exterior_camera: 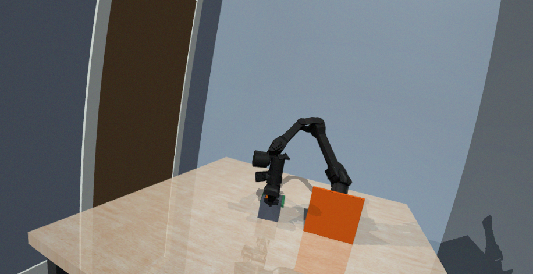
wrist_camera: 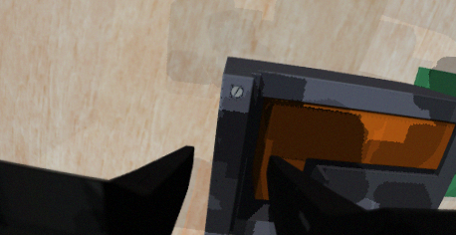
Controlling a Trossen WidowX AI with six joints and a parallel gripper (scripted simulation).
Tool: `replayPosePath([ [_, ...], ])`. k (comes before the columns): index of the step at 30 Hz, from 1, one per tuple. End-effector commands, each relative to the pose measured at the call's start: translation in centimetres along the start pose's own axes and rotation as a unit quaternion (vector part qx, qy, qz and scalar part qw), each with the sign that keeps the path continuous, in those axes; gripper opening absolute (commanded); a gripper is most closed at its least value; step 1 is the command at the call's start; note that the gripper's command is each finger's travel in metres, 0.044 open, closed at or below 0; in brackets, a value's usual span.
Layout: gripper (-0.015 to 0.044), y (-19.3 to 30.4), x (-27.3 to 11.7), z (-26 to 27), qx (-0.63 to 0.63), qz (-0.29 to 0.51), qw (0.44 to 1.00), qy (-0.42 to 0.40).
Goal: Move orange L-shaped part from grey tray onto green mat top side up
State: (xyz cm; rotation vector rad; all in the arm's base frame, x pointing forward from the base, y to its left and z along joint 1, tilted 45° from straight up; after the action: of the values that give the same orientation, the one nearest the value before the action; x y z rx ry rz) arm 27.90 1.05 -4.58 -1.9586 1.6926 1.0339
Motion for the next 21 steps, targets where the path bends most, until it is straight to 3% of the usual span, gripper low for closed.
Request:
replayPosePath([
  [1, 0.0180, 0.0, 0.4, -0.1, -0.001, -0.005, 1.000, 0.004],
  [21, 0.0180, -0.1, 3.3, -0.1, -0.001, -0.005, 1.000, 0.004],
])
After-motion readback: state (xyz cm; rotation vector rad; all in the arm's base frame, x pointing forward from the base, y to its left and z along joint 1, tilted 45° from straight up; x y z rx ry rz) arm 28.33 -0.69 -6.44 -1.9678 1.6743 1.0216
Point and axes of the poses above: the point midway between the two fingers, 35 mm back from their tips, its own x axis out along the fingers, its own z axis across the jaws, y = z × x, the point moved 1 cm from there along -x, back along the fingers, and after that the axes turned 9 degrees about -x, right-handed, at the moved point
